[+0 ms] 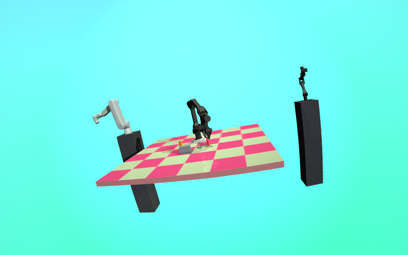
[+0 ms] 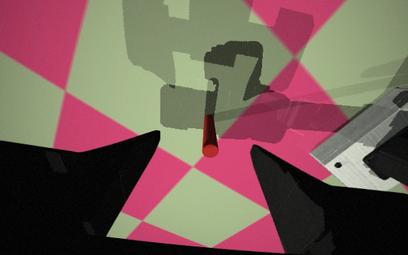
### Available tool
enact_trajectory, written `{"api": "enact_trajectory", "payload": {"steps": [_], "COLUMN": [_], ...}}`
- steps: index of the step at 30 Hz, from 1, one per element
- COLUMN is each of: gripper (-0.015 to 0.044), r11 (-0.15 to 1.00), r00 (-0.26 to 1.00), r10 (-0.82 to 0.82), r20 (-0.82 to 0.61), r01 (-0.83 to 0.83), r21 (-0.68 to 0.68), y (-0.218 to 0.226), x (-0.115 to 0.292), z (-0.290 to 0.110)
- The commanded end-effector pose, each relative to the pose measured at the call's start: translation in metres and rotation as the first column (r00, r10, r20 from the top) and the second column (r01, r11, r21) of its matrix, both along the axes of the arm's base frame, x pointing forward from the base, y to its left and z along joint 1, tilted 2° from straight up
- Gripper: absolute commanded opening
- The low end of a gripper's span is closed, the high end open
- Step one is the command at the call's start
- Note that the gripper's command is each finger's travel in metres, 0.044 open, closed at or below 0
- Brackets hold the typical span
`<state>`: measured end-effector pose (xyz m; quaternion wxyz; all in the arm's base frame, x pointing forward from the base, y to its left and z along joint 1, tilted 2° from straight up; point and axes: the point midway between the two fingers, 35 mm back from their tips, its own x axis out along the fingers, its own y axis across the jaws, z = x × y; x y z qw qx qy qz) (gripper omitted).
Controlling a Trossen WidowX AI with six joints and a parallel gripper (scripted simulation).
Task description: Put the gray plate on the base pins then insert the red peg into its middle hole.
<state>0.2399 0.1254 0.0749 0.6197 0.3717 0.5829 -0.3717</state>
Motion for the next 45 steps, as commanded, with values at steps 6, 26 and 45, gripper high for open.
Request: {"api": "enact_trajectory", "payload": {"steps": [6,26,45], "gripper": [0.044,0.0099,0.0], "r11": [1.0,1.0,1.0], "r00": [1.0,1.0,1.0], "r10": [0.004,0.004,0.004], "r20": [-0.011,-0.011,-0.01], "r01": [-0.004,-0.004,-0.004], "r21": [-0.002,-0.002,-0.002], "y": [-0.001,-0.002,0.0], "x": [-0.002,-0.002,0.0], "z": [-0.016,-0.025,-0.005]}}
